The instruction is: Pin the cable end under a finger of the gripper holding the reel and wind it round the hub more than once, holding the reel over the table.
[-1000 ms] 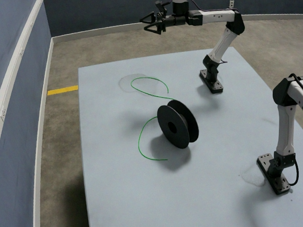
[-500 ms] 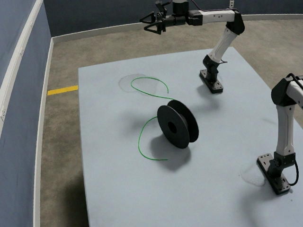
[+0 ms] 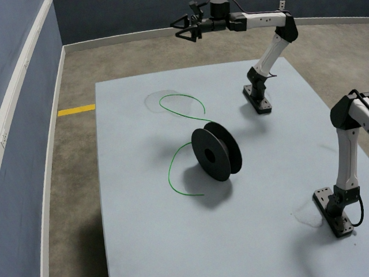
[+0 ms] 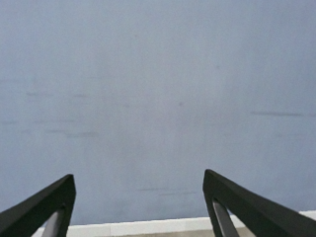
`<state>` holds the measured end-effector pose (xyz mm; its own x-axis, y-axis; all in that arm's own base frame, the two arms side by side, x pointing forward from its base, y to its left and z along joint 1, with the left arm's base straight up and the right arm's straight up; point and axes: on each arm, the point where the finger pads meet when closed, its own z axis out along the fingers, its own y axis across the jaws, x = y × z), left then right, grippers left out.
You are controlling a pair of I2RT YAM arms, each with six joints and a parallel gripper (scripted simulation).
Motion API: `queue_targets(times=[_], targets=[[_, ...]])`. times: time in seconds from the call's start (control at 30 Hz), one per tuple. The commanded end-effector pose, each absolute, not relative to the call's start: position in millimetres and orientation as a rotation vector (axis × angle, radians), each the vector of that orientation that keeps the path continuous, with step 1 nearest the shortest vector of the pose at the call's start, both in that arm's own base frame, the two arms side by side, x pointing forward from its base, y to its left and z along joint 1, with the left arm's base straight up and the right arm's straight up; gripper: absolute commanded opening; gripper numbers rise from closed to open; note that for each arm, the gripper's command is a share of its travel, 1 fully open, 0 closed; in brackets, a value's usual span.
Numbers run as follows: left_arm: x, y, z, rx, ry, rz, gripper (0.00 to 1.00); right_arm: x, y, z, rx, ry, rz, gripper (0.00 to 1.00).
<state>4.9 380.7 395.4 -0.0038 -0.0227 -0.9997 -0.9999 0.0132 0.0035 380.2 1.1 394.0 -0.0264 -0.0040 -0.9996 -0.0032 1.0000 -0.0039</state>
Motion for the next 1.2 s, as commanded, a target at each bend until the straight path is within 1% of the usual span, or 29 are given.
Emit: queue_targets(times=[0.0, 0.63, 0.77, 0.83, 1.1, 1.17], targets=[[2.0, 376.5, 399.2, -1.208, 1.202, 1.204, 0.75, 380.1, -0.9, 398.7, 0.007, 1.572, 0.004, 1.00], [2.0, 376.5, 399.2, -1.208, 1.202, 1.204, 0.75, 380.1, -0.9, 398.7, 0.007, 1.572, 0.004, 1.00], [2.0, 376.5, 399.2, -1.208, 1.202, 1.204, 0.75, 380.1, -0.9, 398.7, 0.007, 1.572, 0.004, 0.77], [2.0, 376.5, 399.2, -1.208, 1.202, 1.204, 0.75, 380.1, -0.9, 398.7, 0.007, 1.572, 0.004, 0.77], [2.0, 376.5, 399.2, -1.208, 1.202, 1.204, 0.75, 380.1, -0.9, 398.7, 0.007, 1.572, 0.004, 0.30], [2.0, 376.5, 399.2, -1.208, 1.202, 1.204, 0.75, 380.0, -4.1, 398.7, 0.014, 1.572, -0.002, 0.30]])
